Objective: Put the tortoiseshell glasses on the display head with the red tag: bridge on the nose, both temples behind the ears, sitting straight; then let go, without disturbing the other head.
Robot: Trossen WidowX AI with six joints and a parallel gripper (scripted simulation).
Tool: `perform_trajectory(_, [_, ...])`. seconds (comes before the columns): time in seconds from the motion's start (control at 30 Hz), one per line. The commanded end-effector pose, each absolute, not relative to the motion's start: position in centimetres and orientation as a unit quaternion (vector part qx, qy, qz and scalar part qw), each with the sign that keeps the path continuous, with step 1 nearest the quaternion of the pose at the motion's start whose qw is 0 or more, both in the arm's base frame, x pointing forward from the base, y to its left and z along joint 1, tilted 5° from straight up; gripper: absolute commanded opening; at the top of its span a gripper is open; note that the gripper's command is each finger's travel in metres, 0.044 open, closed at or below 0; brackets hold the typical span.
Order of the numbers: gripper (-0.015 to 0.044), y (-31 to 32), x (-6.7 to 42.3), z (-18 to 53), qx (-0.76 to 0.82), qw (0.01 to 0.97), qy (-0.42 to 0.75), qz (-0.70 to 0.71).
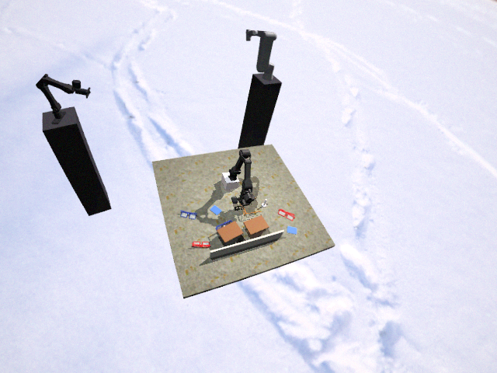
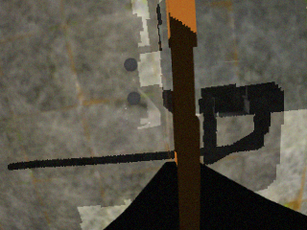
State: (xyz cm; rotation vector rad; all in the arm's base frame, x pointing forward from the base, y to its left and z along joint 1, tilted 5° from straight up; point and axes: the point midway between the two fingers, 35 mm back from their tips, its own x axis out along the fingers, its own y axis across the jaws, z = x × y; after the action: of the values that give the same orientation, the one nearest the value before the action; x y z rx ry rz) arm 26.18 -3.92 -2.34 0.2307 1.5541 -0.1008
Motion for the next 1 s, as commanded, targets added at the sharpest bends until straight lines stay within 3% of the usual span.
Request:
perform_trajectory(0.0, [0.0000,-3.9,26.0,-2.8,0.105,0.704,0.701,-0.048])
perform_trajectory(0.5, [0.0000,-3.7,25.7,-4.3,0.105,0.704,0.701,-0.048])
perform_trajectory(0.63, [0.0105,-3.7,25.9,-3.9,0.104,0.706,0.700,-0.045])
perform_trajectory(0.97, [0.0108,-3.6,25.9,-3.8,0.104,0.705,0.700,-0.046])
